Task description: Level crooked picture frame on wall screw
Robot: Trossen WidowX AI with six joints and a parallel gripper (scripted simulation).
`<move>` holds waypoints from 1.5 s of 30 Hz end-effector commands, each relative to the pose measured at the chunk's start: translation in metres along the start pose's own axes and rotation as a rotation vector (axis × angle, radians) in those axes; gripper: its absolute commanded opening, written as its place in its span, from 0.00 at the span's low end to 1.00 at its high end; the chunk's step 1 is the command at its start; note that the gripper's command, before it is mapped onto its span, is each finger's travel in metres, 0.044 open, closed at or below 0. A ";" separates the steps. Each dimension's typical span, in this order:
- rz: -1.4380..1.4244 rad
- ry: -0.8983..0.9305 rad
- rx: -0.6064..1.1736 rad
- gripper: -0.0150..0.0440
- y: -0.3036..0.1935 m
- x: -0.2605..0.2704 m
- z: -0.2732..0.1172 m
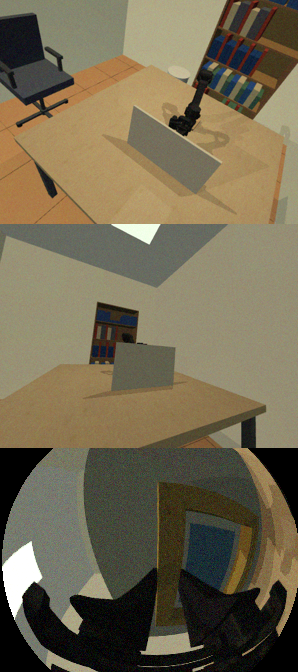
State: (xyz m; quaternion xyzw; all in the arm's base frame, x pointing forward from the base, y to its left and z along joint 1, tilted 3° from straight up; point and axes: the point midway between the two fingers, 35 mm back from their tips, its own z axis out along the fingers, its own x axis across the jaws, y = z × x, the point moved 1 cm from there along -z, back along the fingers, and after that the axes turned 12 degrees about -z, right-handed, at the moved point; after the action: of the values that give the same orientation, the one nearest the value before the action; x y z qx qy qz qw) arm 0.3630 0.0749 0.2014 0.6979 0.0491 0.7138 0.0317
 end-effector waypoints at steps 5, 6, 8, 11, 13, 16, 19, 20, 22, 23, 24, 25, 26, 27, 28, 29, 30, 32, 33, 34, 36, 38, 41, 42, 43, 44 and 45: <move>-0.059 0.000 0.000 0.25 0.000 0.000 0.000; -0.072 0.000 -0.001 0.25 0.000 -0.001 0.000; -0.077 0.000 -0.001 0.25 0.000 -0.001 0.000; -0.098 0.000 -0.001 0.25 0.000 -0.001 0.000; -0.103 0.000 -0.001 0.25 0.000 -0.001 0.000; -0.119 0.000 -0.001 0.25 -0.001 -0.001 0.000; -0.140 0.000 -0.001 0.25 -0.001 -0.002 0.000; -0.140 0.000 -0.001 0.25 -0.001 -0.002 0.000; -0.133 -0.002 0.000 0.30 -0.001 -0.001 0.000; -0.133 -0.002 0.000 0.34 -0.001 -0.001 0.000; -0.133 -0.002 0.000 0.39 -0.001 -0.001 0.000; -0.133 -0.002 0.000 0.43 -0.001 -0.001 0.000; -0.133 -0.002 0.000 0.48 -0.001 -0.001 0.000; -0.133 -0.002 0.000 0.52 -0.001 -0.001 0.000; -0.133 -0.002 0.000 0.57 -0.001 -0.001 0.000; -0.133 -0.002 0.000 0.61 -0.001 -0.001 0.000; -0.133 -0.002 0.000 0.65 -0.001 -0.001 0.000; -0.133 -0.002 0.000 0.69 -0.001 -0.001 0.000; -0.133 -0.002 0.000 0.69 -0.001 -0.001 0.000; -0.133 -0.002 0.000 0.69 -0.001 -0.001 0.000; -0.126 -0.002 0.000 0.69 -0.001 0.000 -0.006; -0.105 -0.002 0.000 0.69 -0.003 0.003 -0.022; -0.069 -0.002 -0.001 0.69 -0.004 0.005 -0.048; -0.057 -0.002 -0.002 0.69 -0.004 0.005 -0.057; -0.045 -0.002 -0.002 0.69 -0.004 0.004 -0.065; -0.033 -0.002 -0.002 0.69 -0.004 0.003 -0.074; -0.021 -0.002 -0.002 0.69 -0.003 0.001 -0.082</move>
State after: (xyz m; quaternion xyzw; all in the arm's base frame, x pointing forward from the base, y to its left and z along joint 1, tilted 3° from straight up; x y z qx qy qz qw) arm 0.2988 0.0784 0.2073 0.6940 0.0645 0.7155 0.0475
